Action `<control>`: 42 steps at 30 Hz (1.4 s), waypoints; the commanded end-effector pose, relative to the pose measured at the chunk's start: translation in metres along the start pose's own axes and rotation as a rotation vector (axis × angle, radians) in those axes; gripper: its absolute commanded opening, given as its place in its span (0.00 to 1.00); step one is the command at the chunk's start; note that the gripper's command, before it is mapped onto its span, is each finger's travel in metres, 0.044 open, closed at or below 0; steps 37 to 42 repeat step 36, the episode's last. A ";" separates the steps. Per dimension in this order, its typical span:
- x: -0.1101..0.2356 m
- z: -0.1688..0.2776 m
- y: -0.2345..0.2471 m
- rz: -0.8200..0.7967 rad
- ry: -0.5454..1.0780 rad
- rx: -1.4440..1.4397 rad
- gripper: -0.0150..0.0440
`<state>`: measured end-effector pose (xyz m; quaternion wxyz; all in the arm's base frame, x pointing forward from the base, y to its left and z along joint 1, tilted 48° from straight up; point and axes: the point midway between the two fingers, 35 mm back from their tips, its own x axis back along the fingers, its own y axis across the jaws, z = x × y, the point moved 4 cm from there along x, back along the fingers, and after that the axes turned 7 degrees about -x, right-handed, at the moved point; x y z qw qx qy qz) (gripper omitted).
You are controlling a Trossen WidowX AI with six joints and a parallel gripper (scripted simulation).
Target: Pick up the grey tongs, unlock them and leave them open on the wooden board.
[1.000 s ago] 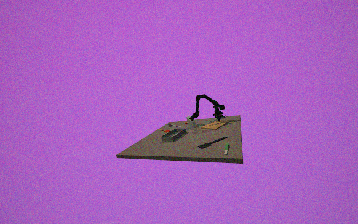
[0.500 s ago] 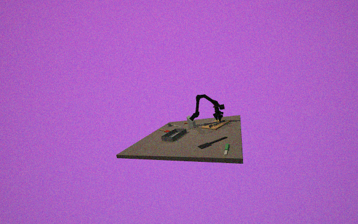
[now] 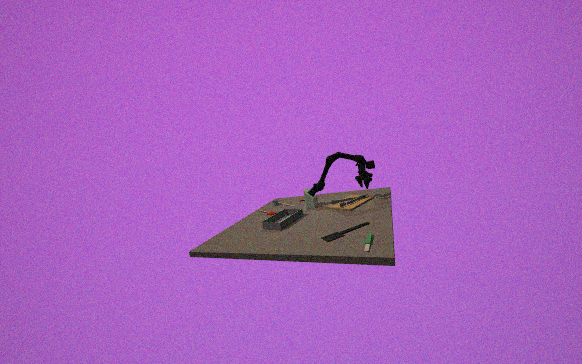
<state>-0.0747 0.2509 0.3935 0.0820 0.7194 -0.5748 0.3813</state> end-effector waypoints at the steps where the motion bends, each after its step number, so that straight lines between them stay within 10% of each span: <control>1: 0.021 -0.027 0.005 -0.001 -0.002 -0.002 1.00; 19: 0.099 -0.052 0.005 -0.063 -0.120 -0.017 1.00; 42: 0.099 -0.052 0.005 -0.063 -0.120 -0.017 1.00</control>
